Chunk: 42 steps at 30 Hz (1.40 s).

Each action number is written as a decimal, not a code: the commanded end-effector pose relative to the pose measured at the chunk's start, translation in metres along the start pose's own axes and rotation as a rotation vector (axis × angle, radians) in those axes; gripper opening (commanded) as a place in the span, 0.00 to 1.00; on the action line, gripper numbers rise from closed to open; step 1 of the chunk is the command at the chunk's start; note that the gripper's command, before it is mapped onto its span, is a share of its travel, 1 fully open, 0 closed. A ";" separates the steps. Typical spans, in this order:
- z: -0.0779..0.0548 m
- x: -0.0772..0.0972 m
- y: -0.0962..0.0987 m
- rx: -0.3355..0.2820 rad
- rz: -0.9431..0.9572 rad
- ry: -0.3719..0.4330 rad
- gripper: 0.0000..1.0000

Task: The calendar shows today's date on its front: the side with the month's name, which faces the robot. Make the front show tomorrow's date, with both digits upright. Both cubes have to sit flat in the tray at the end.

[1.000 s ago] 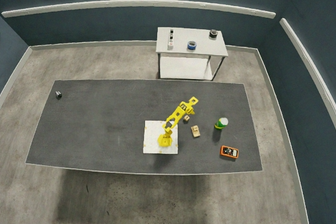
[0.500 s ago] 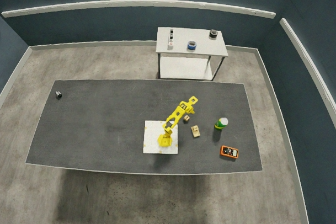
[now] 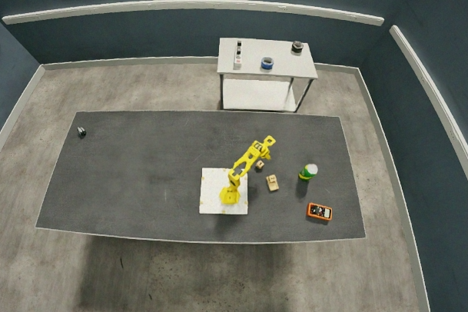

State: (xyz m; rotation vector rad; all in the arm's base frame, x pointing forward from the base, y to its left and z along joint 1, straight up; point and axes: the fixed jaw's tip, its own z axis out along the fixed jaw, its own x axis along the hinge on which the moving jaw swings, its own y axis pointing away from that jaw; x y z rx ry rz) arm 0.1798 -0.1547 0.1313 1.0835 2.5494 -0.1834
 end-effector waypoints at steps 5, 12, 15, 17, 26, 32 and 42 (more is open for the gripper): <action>0.034 0.015 0.001 0.009 0.005 0.178 0.35; 0.064 0.036 -0.001 0.021 0.004 0.353 0.35; 0.070 0.040 -0.001 0.023 0.004 0.387 0.35; 0.071 0.042 -0.001 0.024 0.004 0.395 0.35; 0.074 0.041 -0.001 0.025 0.004 0.403 0.35; 0.074 0.041 -0.001 0.025 0.004 0.403 0.35; 0.074 0.041 -0.001 0.025 0.004 0.403 0.35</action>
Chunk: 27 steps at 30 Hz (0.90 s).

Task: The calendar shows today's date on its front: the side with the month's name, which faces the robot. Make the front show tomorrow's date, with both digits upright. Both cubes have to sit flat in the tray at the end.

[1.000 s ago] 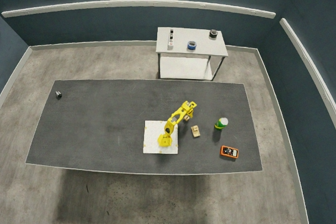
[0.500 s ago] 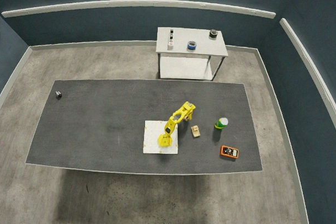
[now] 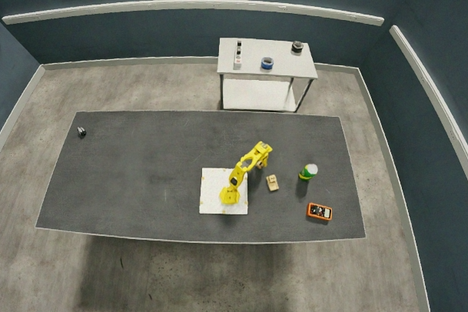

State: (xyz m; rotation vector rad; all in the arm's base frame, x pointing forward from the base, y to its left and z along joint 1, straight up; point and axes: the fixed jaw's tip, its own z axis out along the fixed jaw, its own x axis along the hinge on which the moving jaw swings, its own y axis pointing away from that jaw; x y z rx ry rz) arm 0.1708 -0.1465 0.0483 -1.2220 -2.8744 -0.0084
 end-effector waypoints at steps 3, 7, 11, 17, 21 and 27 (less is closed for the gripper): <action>0.002 -0.002 0.002 -0.001 0.004 -0.004 0.35; 0.005 -0.002 0.002 -0.001 0.004 -0.004 0.35; 0.009 -0.002 0.002 -0.001 0.004 -0.004 0.35; 0.015 -0.003 0.002 -0.001 0.004 -0.004 0.35; 0.022 -0.003 0.002 -0.001 0.004 -0.004 0.35; 0.031 -0.002 0.002 -0.001 0.004 -0.004 0.35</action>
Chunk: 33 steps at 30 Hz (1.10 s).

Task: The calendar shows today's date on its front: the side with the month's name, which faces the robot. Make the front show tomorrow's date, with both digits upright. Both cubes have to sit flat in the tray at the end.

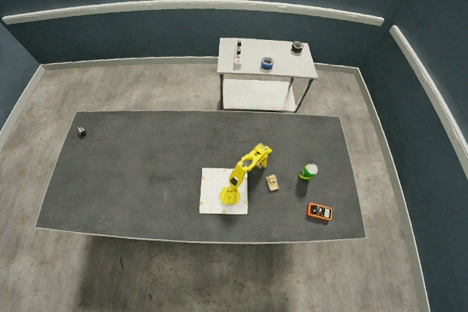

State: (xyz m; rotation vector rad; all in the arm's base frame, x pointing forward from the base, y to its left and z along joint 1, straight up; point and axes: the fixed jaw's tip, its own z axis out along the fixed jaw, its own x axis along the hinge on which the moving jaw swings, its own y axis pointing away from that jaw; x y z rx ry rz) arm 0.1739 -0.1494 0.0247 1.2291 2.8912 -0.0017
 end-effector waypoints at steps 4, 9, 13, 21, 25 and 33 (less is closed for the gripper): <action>0.010 0.003 0.001 0.000 0.004 0.016 0.35; 0.015 0.003 0.001 0.000 0.004 0.016 0.35; 0.017 0.003 0.001 0.000 0.004 0.016 0.35; 0.017 0.003 0.001 0.000 0.004 0.016 0.35; 0.017 0.003 0.001 0.000 0.004 0.016 0.35; 0.017 0.003 0.000 0.000 0.004 0.016 0.33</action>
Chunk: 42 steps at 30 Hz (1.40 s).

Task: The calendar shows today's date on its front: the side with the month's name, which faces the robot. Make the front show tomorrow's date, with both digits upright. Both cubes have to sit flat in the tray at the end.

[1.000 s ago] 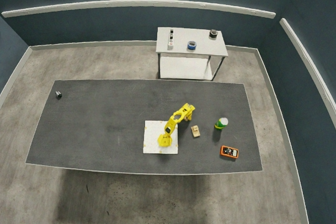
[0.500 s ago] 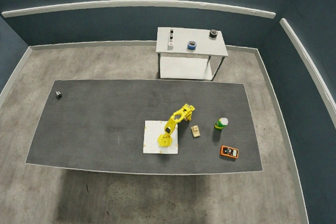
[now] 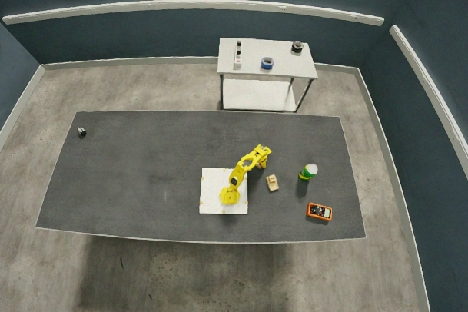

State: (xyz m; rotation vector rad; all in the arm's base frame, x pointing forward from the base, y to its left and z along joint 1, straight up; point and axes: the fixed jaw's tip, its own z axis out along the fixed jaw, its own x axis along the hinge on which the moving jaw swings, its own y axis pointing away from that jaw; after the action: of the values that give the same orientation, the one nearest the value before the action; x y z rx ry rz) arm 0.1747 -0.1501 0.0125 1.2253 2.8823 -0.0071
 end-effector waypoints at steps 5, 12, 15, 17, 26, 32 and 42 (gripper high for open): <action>0.005 0.004 -0.001 0.001 0.004 0.026 0.32; 0.005 0.004 -0.004 0.000 0.004 0.026 0.28; 0.005 0.004 -0.005 0.000 0.004 0.026 0.26; 0.005 0.004 -0.006 0.000 0.004 0.026 0.25; 0.005 0.004 -0.008 0.000 0.004 0.026 0.22; 0.005 0.004 -0.009 0.000 0.004 0.026 0.21; 0.005 0.004 -0.009 0.000 0.004 0.026 0.21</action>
State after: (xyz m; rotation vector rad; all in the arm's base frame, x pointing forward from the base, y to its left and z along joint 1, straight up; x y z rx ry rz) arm 0.1690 -0.1554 0.0120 1.2394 2.8790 -0.0067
